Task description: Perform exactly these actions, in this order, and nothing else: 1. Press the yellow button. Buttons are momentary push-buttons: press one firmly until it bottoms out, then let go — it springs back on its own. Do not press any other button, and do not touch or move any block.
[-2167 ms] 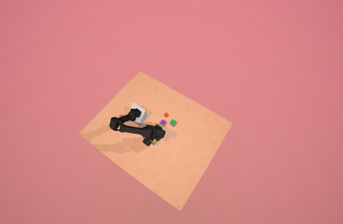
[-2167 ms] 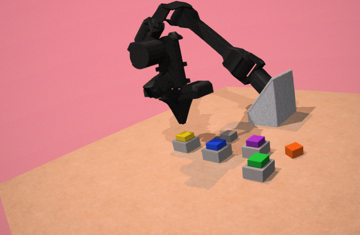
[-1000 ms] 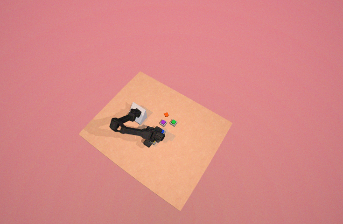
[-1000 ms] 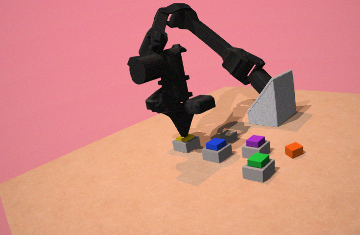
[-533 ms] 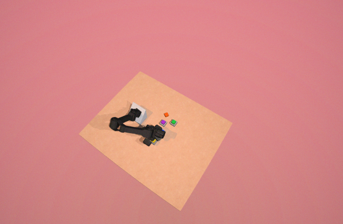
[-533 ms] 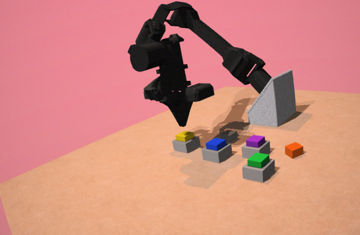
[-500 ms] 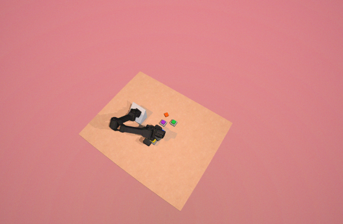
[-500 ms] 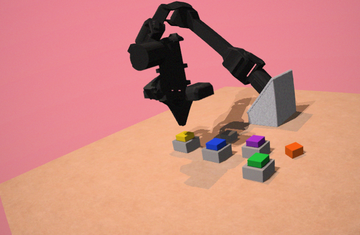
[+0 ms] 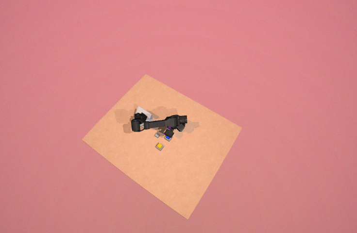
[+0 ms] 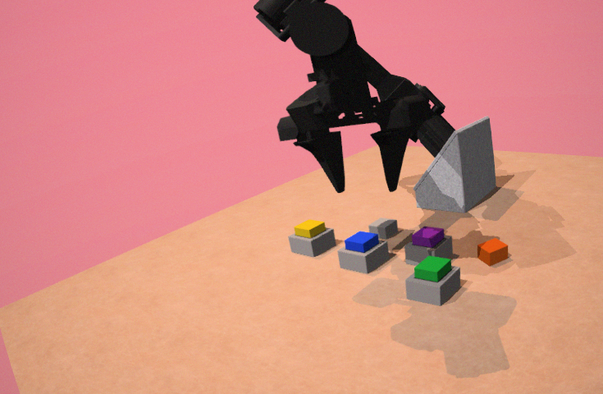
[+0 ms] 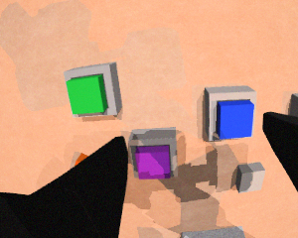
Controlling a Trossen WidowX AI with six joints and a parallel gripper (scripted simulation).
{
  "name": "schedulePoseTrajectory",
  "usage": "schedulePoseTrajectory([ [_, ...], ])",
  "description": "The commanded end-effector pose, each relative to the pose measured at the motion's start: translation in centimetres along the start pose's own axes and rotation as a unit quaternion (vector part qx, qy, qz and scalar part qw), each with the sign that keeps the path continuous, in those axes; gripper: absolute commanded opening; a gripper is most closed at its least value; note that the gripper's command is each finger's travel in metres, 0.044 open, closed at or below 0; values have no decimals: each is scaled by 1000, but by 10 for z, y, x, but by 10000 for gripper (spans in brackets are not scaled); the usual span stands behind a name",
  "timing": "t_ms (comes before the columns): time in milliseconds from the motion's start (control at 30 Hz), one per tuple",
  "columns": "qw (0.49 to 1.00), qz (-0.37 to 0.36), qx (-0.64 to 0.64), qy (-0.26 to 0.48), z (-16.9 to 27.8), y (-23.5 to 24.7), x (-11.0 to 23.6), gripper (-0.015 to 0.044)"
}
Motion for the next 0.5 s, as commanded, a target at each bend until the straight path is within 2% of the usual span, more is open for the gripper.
schedulePoseTrajectory([
  [0,1000,5,-9,9,6,69,6,400],
  [200,999,27,-32,13,33,157,5,400],
  [467,999,31,-36,12,40,169,4,400],
])
Point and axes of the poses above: the point midway between the two fingers, 35 mm back from their tips, its own x axis back along the fingers, its own y axis across the jaws, z = x × y, the point moved 9 cm from there along x, back along the fingers
